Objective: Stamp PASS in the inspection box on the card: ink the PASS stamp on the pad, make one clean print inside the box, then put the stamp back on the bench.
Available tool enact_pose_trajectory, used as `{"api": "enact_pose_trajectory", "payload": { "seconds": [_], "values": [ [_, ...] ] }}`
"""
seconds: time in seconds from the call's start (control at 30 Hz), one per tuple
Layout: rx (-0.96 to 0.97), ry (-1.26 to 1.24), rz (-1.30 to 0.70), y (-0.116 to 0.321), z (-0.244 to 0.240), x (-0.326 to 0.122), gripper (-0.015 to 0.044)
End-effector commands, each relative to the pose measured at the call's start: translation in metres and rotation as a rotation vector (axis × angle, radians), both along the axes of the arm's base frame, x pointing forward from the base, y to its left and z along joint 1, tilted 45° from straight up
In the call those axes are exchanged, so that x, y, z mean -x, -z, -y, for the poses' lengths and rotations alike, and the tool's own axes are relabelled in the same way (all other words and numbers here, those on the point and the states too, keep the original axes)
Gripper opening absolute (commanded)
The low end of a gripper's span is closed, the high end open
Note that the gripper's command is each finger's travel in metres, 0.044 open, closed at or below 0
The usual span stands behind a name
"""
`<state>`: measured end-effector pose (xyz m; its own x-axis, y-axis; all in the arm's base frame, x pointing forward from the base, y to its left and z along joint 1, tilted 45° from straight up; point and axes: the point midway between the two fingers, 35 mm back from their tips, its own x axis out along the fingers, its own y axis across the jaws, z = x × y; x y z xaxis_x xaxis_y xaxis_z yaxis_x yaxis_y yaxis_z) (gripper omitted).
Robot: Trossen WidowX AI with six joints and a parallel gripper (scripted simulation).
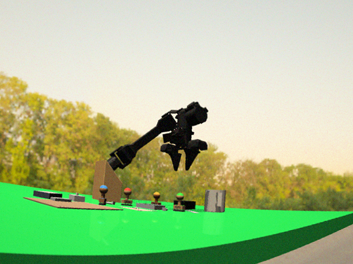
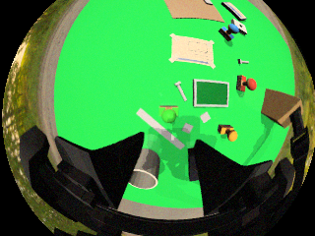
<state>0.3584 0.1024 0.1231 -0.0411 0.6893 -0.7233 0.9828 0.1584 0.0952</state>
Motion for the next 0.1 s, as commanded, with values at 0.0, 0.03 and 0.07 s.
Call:
{"api": "enact_pose_trajectory", "payload": {
  "seconds": [0.0, 0.03, 0.07],
  "values": [
    [0.0, 0.0, 0.0, 0.0, 0.0, 0.0, 0.0255],
    [0.0, 0.0, 0.0, 0.0, 0.0, 0.0, 0.0255],
    [0.0, 0.0, 0.0, 0.0, 0.0, 0.0, 0.0255]
  ]
}}
